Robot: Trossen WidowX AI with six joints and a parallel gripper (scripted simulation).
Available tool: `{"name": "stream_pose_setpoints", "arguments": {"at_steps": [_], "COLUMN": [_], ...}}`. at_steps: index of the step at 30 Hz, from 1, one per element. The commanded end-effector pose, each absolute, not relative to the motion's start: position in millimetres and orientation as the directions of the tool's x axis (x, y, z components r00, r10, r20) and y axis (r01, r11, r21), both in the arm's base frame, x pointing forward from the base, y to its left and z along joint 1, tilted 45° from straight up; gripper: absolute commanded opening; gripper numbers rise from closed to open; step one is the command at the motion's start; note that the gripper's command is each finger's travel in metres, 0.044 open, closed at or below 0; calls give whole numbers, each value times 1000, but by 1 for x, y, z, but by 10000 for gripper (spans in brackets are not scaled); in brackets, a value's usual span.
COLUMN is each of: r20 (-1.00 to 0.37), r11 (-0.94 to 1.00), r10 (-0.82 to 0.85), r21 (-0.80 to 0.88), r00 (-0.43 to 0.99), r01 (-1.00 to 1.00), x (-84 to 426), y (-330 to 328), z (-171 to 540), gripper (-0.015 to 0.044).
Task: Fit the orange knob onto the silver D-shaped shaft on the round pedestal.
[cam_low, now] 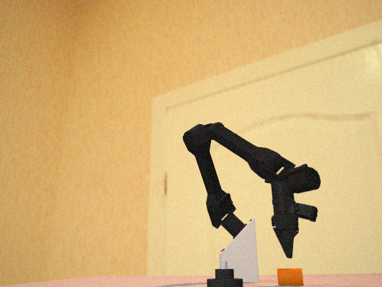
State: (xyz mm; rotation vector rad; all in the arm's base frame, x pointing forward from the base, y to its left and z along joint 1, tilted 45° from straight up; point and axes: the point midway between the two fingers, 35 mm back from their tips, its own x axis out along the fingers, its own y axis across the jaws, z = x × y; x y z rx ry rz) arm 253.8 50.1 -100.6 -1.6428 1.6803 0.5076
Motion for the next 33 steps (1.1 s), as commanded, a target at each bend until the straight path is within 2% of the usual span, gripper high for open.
{"name": "stream_pose_setpoints", "arguments": {"at_steps": [1, 9, 16, 33], "r20": [-720, -716, -593, -593], "r11": [121, 121, 115, 115], "r10": [-692, -696, -805, -805], "r21": [-197, -197, -198, -199], "r00": [60, 58, 25, 26], "r01": [-973, -973, -973, -973], "x": [251, 251, 252, 254], "y": [55, 55, 71, 50], "z": [-93, -93, -98, -119], "gripper": [440, 440, 440, 440]}}
